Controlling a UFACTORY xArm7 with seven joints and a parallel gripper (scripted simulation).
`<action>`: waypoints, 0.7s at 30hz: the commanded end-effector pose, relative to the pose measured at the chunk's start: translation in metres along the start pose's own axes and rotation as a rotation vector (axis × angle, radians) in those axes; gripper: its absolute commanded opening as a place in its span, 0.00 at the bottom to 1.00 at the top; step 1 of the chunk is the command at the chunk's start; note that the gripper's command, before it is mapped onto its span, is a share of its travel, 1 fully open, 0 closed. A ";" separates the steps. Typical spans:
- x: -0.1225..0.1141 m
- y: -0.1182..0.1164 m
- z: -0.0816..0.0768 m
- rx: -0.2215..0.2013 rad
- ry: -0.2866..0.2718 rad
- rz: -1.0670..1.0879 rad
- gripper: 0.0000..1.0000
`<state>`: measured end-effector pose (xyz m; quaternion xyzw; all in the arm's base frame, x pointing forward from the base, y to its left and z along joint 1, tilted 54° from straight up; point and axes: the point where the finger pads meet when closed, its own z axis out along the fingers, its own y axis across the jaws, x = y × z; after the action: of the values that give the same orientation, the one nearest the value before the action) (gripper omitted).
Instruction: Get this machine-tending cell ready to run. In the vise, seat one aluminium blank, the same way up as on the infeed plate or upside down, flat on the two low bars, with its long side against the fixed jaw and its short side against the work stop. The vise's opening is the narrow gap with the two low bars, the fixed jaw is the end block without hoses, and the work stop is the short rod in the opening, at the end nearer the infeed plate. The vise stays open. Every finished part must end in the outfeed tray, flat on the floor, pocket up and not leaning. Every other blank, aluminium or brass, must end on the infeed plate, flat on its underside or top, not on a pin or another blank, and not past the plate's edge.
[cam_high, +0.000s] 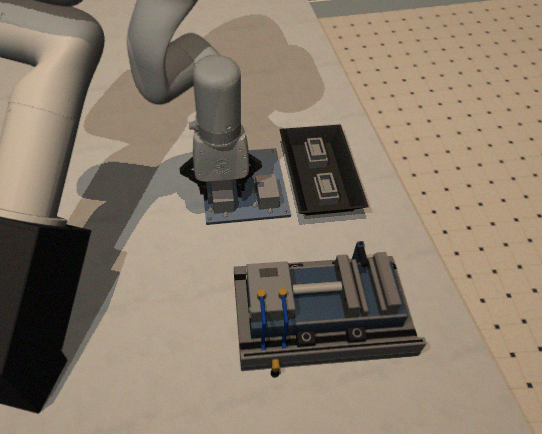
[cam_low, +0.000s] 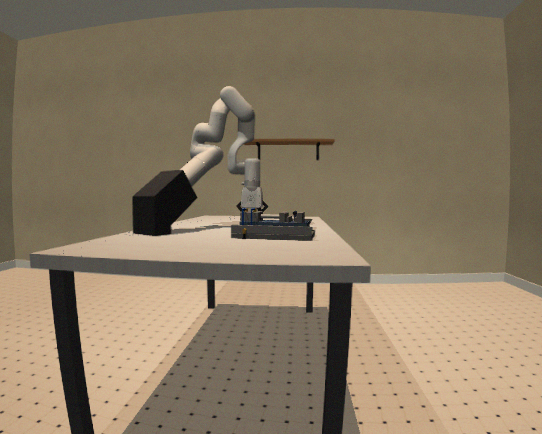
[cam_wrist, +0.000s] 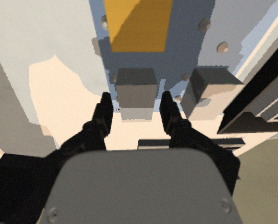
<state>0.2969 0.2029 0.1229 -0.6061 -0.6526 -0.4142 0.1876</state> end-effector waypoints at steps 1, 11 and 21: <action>0.000 0.001 0.000 -0.002 0.000 0.000 0.69; 0.000 0.001 0.000 -0.002 0.000 0.000 0.00; 0.000 0.001 0.000 -0.002 0.000 0.000 0.00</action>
<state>0.2969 0.2030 0.1229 -0.6061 -0.6526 -0.4143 0.1876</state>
